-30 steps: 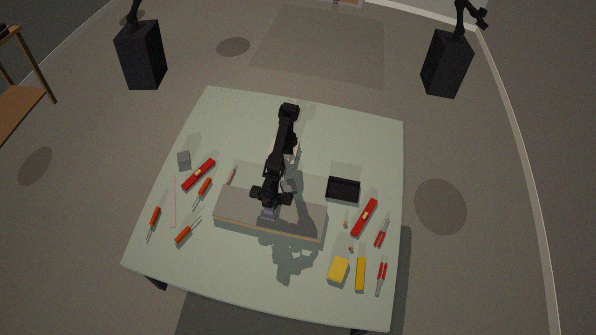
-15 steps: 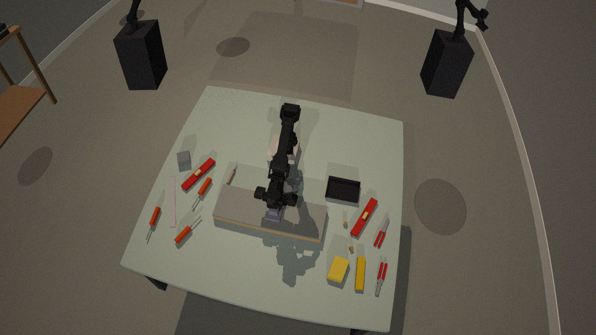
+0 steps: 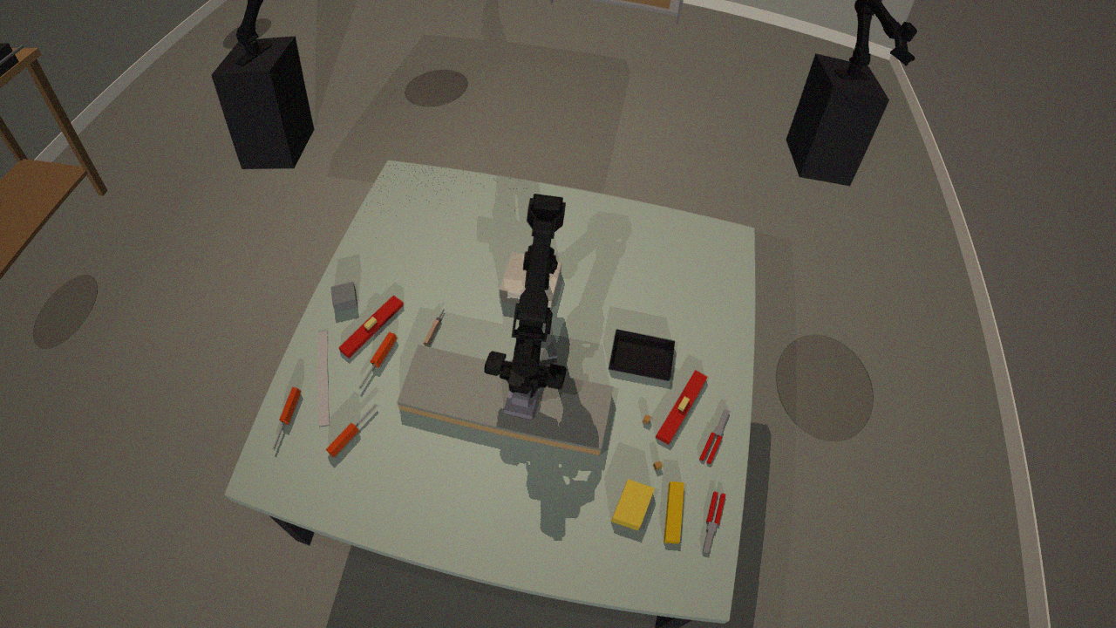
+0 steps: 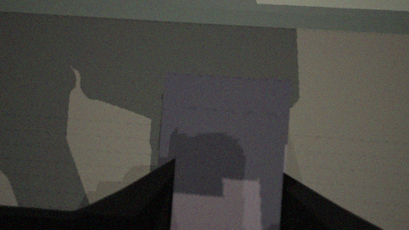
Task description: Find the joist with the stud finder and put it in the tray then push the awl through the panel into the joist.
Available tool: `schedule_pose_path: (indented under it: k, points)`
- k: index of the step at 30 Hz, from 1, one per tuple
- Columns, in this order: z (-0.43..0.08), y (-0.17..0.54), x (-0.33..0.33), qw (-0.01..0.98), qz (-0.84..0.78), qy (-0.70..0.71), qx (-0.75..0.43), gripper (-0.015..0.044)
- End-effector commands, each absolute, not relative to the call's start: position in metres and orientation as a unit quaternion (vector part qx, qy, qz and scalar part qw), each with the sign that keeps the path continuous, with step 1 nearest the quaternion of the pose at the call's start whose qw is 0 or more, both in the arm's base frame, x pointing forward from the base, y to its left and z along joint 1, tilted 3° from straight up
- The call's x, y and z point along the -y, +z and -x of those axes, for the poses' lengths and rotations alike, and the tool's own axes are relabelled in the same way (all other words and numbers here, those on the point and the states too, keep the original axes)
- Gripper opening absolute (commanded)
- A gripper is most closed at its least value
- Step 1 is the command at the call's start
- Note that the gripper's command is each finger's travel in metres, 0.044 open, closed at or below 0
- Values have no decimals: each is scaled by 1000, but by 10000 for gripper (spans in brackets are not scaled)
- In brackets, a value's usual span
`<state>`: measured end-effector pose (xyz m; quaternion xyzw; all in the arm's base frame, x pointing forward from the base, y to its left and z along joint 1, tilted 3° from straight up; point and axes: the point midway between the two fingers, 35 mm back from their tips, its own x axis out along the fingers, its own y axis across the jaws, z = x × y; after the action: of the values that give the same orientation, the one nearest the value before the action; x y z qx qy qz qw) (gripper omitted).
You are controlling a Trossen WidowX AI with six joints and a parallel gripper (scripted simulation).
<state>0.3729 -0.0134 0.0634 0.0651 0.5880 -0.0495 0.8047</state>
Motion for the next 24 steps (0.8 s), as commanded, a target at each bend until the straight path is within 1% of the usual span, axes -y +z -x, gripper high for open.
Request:
schedule_pose_path:
  k: [1, 24]
  points:
    - [-374, 63, 4, 804, -66, -48, -589, 0]
    - [-379, 65, -28, 804, -67, -47, -589, 0]
